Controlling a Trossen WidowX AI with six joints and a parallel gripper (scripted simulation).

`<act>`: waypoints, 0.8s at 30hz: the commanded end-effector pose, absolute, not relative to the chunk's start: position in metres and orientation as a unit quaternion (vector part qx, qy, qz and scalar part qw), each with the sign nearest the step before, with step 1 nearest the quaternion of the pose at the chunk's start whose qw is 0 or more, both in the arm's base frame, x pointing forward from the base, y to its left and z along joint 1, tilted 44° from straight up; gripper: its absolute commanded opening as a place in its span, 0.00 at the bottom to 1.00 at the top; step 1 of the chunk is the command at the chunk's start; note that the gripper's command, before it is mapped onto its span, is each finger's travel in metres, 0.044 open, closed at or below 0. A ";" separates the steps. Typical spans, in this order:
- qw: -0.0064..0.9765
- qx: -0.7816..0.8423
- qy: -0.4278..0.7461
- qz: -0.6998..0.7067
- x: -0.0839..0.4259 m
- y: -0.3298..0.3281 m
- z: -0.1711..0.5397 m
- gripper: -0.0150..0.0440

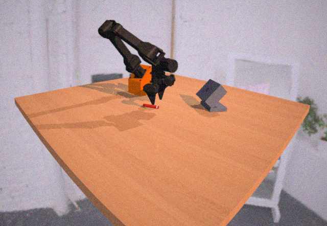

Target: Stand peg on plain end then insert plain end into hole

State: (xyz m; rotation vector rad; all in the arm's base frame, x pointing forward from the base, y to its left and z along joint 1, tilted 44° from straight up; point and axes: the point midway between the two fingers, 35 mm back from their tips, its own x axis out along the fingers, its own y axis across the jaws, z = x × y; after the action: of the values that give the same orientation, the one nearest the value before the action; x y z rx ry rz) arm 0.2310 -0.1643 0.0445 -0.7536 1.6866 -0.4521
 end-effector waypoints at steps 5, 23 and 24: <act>0.579 -0.323 0.724 -0.191 0.227 -0.173 0.035 1.00; 0.578 -0.324 0.724 -0.192 0.223 -0.183 0.025 0.69; 0.578 -0.324 0.724 -0.192 0.223 -0.183 0.025 0.64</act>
State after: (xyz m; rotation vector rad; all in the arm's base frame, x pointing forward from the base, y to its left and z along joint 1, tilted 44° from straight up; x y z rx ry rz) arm 0.2231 -0.1831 0.0259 -0.7574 1.6933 -0.4555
